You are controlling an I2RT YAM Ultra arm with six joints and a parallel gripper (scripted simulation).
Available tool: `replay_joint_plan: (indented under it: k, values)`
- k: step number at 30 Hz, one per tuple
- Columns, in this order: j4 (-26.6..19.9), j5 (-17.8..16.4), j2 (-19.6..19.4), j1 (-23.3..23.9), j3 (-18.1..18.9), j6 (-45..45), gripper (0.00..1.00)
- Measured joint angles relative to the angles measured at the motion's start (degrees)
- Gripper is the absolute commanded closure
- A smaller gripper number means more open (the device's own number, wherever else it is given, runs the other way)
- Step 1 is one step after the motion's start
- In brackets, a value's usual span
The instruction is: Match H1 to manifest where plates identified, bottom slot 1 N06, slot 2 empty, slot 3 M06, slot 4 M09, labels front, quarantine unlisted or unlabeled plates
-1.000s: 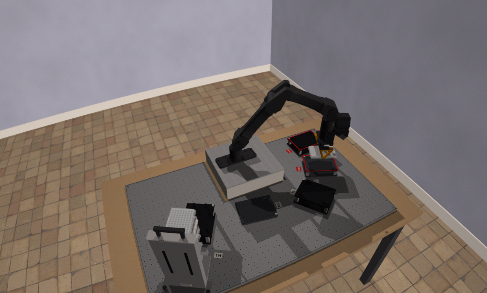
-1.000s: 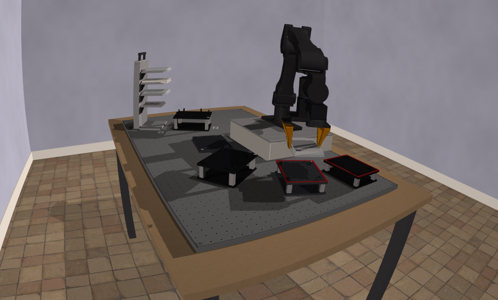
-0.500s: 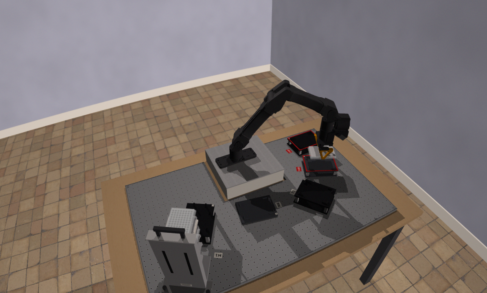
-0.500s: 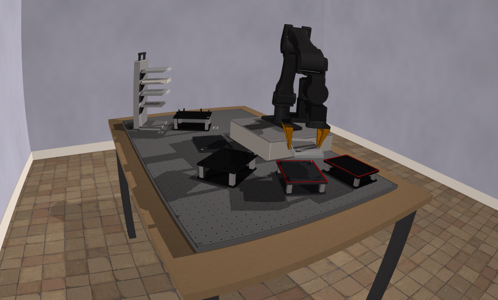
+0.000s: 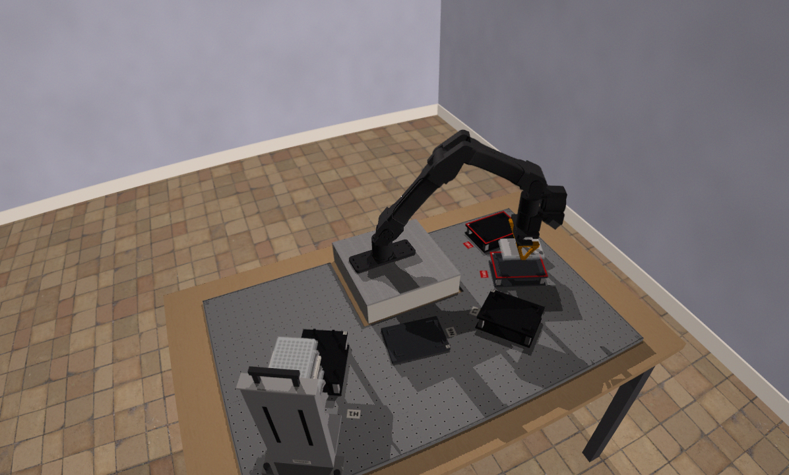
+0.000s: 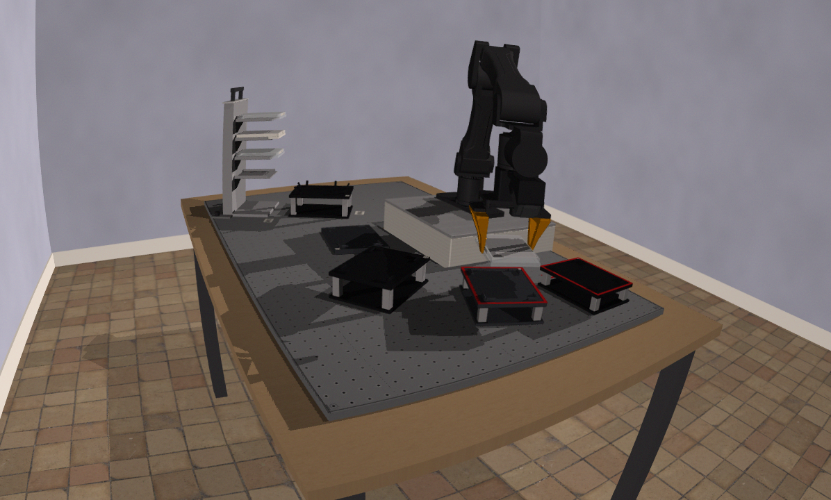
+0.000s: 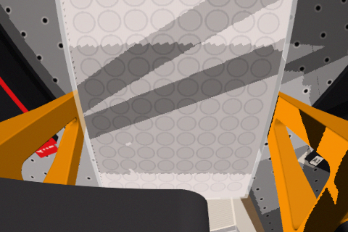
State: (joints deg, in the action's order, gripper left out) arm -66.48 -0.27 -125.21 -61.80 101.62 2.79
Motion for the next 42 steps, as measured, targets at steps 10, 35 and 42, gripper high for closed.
replay_joint_plan:
  k: [10, 35, 42]
  values:
    - [1.14, 0.00, -0.26, 0.00, -0.92, 0.00, 0.14]
    - [4.13, 0.00, -0.85, 0.00, -3.13, 0.00, 0.14]
    - [4.81, 0.00, -1.18, 0.00, -3.69, 0.00, 0.14]
